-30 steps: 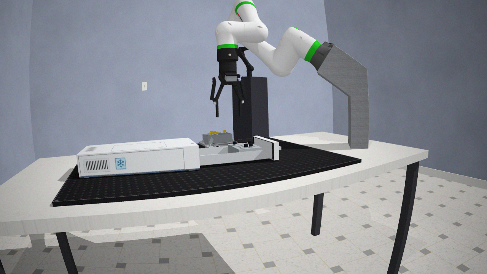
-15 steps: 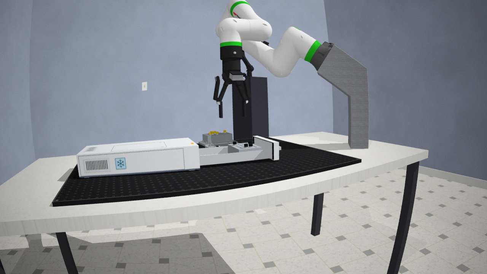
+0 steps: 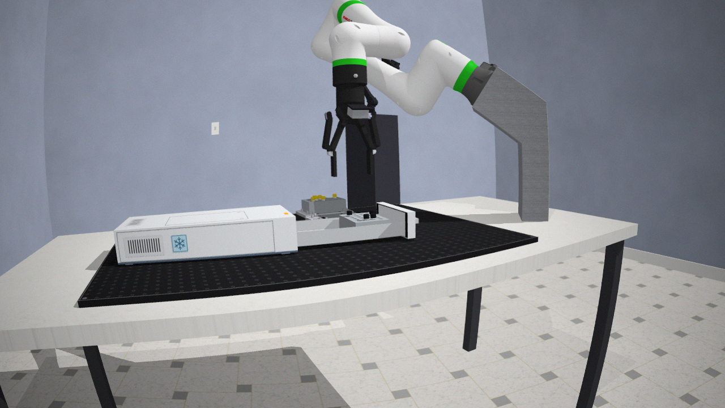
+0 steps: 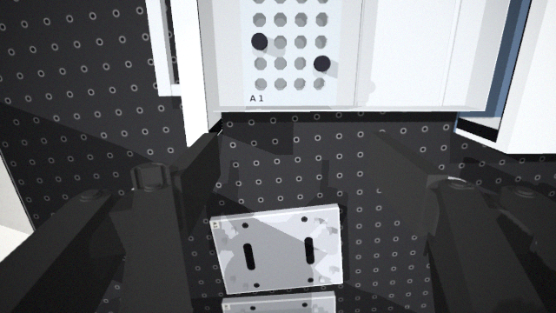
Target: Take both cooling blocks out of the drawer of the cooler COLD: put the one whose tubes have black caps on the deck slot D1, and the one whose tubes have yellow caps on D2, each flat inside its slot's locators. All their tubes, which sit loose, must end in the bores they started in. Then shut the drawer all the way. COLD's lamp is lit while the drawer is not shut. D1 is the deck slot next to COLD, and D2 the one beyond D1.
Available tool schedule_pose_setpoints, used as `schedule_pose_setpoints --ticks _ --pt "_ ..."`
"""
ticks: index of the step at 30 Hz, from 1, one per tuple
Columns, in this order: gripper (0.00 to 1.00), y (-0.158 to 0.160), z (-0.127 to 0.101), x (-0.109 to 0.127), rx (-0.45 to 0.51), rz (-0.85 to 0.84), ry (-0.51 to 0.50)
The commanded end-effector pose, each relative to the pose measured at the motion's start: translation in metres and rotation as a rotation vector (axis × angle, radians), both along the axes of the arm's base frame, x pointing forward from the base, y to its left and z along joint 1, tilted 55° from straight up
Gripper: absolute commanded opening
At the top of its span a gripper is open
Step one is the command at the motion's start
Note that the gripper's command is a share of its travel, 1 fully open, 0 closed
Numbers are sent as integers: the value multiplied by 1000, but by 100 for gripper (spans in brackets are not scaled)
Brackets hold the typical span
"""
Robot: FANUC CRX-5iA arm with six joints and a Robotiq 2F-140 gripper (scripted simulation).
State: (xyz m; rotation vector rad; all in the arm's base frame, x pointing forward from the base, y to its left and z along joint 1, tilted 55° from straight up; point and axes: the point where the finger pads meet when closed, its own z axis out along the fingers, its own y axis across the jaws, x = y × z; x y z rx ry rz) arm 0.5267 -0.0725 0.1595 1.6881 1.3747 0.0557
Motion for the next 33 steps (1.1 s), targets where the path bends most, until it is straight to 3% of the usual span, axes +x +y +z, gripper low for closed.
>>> schedule_pose_setpoints --ticks 1,24,33 --pt "66 10 -5 5 0 0 -1" --pt "66 70 -41 34 0 1 -1" --pt "66 68 -40 33 0 1 -1"
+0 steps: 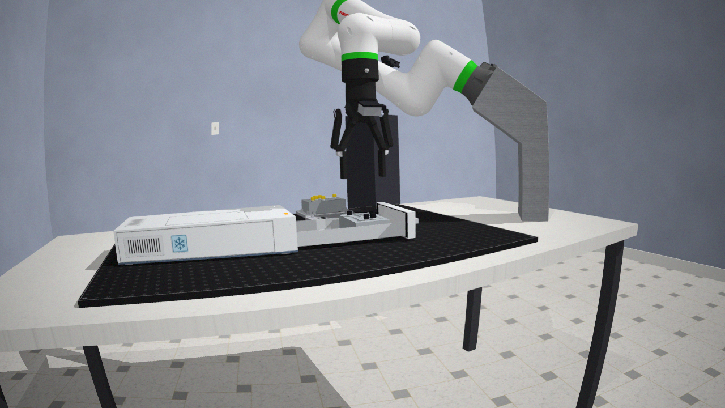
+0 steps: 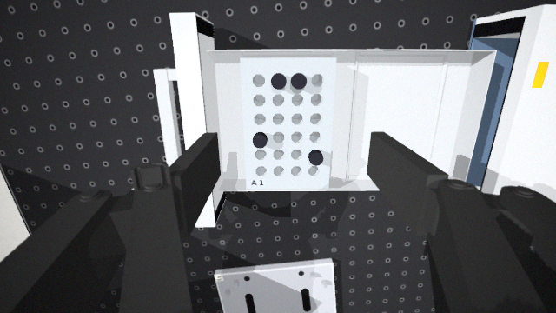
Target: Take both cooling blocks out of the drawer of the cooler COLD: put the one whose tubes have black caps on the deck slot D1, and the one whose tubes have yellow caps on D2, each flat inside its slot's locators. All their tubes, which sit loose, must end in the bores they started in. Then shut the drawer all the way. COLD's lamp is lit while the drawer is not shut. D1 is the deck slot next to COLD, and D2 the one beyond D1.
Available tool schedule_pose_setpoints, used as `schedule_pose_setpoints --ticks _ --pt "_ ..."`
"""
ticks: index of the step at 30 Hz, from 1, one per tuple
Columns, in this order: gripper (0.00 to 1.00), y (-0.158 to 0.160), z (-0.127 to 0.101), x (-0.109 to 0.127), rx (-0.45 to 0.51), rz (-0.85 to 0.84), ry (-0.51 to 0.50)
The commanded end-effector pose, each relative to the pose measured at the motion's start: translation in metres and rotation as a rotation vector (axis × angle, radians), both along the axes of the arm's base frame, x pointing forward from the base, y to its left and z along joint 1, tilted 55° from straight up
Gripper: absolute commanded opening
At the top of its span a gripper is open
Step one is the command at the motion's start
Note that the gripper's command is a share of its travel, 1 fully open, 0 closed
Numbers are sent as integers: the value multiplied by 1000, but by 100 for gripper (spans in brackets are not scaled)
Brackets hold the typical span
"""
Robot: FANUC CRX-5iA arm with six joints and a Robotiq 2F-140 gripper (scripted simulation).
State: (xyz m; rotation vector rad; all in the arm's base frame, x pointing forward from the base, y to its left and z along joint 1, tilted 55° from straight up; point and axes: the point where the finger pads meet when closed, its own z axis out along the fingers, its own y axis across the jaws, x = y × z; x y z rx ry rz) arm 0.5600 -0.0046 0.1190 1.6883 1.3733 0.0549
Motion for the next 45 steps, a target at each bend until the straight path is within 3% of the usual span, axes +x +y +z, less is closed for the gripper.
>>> schedule_pose_setpoints --ticks 1,45 --pt "66 0 1 0 1 2 -1" --pt "66 -32 -22 22 1 2 -1"
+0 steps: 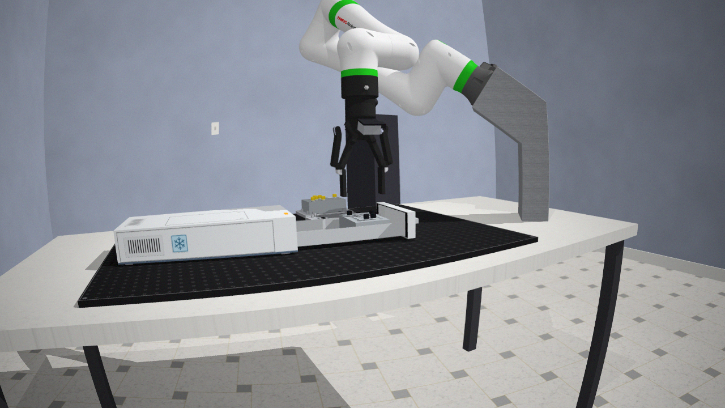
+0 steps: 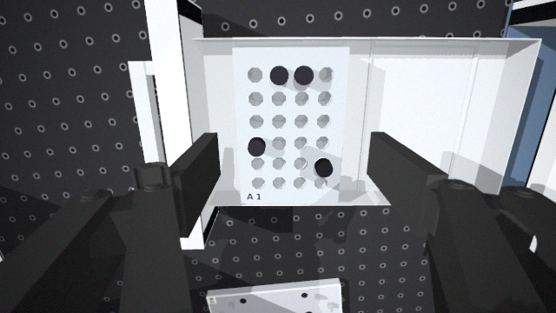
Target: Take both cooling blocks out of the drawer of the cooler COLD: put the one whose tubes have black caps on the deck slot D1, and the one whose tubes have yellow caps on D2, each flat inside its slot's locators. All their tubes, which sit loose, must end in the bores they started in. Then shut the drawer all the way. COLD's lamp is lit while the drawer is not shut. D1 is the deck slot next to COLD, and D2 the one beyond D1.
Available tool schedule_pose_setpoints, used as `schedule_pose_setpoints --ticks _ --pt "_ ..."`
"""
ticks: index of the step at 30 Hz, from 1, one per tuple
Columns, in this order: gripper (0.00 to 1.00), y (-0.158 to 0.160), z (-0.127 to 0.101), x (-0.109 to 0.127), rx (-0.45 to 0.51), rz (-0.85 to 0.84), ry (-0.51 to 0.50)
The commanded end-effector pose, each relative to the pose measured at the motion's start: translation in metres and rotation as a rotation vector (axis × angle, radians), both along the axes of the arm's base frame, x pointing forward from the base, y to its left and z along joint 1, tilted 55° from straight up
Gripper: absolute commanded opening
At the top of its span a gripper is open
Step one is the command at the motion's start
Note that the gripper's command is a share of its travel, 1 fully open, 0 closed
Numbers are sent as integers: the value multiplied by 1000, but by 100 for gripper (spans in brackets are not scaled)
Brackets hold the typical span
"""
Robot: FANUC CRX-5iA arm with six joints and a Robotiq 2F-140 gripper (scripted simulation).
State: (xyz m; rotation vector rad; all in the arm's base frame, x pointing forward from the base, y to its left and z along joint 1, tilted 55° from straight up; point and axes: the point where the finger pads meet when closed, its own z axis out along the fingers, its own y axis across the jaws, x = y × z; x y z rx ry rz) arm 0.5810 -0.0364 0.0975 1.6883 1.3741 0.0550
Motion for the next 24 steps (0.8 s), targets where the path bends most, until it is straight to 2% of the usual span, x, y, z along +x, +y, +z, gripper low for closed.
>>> schedule_pose_setpoints --ticks 1,24 --pt "66 -1 -1 2 0 1 -1" --pt "66 -19 -17 17 0 1 -1"
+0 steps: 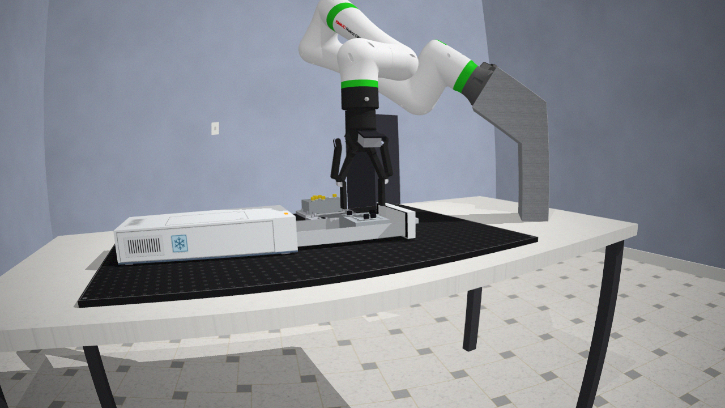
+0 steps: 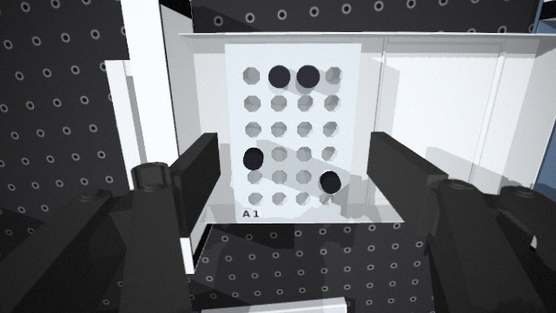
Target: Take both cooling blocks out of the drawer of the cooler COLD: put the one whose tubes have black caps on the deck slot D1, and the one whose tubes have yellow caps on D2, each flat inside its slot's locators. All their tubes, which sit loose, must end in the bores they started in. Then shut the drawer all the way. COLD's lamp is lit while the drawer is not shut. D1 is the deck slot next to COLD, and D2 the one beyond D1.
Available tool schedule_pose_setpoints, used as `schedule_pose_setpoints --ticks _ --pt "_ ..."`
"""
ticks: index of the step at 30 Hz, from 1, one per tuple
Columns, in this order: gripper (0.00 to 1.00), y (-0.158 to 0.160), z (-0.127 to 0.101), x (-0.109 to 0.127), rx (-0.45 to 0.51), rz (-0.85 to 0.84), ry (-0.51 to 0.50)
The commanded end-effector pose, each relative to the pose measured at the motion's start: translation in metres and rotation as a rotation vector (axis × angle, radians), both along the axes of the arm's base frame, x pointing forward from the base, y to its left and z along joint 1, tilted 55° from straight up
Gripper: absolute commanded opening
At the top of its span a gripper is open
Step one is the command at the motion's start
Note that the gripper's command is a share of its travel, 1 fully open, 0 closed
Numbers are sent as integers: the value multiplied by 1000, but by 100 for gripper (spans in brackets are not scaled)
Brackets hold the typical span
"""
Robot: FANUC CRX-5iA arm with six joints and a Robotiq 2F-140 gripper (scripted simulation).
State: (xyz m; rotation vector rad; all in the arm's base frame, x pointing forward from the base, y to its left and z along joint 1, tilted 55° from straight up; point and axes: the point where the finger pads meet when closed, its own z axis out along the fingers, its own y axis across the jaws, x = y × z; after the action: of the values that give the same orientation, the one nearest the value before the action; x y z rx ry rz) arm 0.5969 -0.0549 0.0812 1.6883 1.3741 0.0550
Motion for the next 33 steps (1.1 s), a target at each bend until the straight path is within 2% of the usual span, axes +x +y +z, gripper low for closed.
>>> schedule_pose_setpoints --ticks 1,33 --pt "66 -1 -1 2 0 1 -1" --pt "66 -19 -17 17 0 1 -1"
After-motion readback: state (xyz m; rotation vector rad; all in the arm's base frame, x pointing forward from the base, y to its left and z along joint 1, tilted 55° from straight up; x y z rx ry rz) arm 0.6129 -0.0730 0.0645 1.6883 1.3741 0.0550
